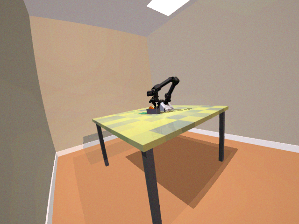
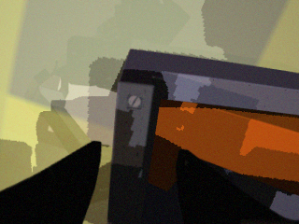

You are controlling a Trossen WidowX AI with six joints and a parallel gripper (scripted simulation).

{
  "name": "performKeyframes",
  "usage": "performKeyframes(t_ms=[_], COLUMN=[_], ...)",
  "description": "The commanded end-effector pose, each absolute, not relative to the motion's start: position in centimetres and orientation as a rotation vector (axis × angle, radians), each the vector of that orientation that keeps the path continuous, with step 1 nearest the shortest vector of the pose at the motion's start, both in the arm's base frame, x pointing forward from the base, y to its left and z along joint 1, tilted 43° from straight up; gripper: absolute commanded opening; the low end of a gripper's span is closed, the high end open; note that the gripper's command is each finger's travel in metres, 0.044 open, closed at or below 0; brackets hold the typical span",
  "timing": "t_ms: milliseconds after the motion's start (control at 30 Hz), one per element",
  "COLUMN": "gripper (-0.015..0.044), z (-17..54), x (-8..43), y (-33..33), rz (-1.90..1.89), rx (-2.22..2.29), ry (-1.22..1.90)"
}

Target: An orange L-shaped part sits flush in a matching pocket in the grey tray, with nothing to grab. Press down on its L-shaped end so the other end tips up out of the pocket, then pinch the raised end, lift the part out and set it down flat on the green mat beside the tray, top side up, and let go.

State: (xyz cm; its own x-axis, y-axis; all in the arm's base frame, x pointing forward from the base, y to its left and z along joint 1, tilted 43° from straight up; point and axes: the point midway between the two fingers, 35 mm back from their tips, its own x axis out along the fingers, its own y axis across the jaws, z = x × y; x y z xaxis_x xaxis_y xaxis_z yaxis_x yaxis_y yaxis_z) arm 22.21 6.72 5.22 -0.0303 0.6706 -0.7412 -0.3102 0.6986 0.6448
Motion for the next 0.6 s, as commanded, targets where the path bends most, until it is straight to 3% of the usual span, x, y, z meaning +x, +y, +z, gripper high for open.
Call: performKeyframes(t_ms=[0,567], gripper=[0.018,0.018], z=[4.8,3.0], x=[22.1,21.9], y=[7.2,8.9], rz=[0.811,0.812], rx=[0.334,0.336], ry=[1.395,1.394])
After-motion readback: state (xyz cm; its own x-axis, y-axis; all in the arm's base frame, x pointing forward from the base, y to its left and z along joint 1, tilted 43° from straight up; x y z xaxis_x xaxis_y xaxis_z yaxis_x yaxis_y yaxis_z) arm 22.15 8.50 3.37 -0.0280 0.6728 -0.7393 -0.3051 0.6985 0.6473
